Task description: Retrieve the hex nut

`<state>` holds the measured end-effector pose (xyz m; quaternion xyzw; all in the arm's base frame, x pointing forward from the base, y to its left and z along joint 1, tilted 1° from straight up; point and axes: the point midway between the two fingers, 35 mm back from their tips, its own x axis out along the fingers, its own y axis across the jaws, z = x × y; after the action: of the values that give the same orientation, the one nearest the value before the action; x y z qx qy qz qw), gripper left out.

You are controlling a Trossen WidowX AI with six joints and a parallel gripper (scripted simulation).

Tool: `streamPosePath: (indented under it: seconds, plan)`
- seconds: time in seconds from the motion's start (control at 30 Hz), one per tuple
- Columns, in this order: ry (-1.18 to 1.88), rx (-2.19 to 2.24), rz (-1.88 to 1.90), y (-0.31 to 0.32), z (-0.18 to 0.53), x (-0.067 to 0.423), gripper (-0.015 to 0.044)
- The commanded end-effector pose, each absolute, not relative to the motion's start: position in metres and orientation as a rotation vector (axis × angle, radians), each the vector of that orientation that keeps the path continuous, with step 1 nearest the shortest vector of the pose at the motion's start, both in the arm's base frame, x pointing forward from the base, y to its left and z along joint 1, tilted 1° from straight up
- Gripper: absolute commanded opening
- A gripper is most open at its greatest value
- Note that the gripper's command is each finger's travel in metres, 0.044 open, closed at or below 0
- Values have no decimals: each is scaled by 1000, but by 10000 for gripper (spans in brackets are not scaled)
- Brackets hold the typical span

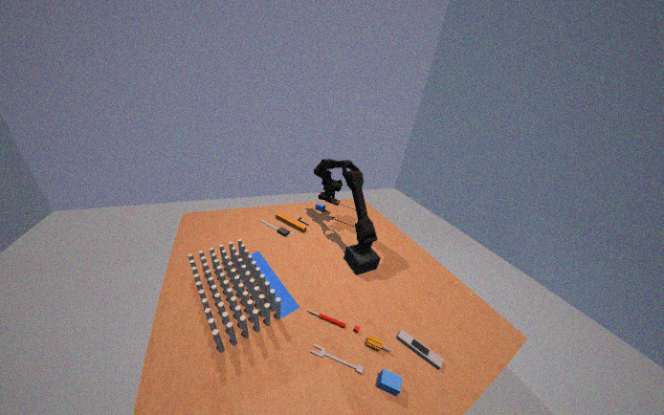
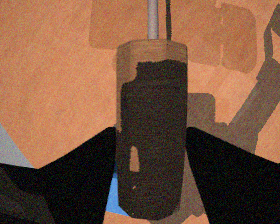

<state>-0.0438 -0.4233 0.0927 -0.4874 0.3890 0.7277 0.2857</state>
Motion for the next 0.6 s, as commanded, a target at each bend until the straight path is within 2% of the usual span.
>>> streamPosePath:
  seconds: [0.0,0.57]
  plan:
    - [1032,-1289,1953,-422,85,-45,0]
    - [1032,-1289,1953,-422,70,-45,0]
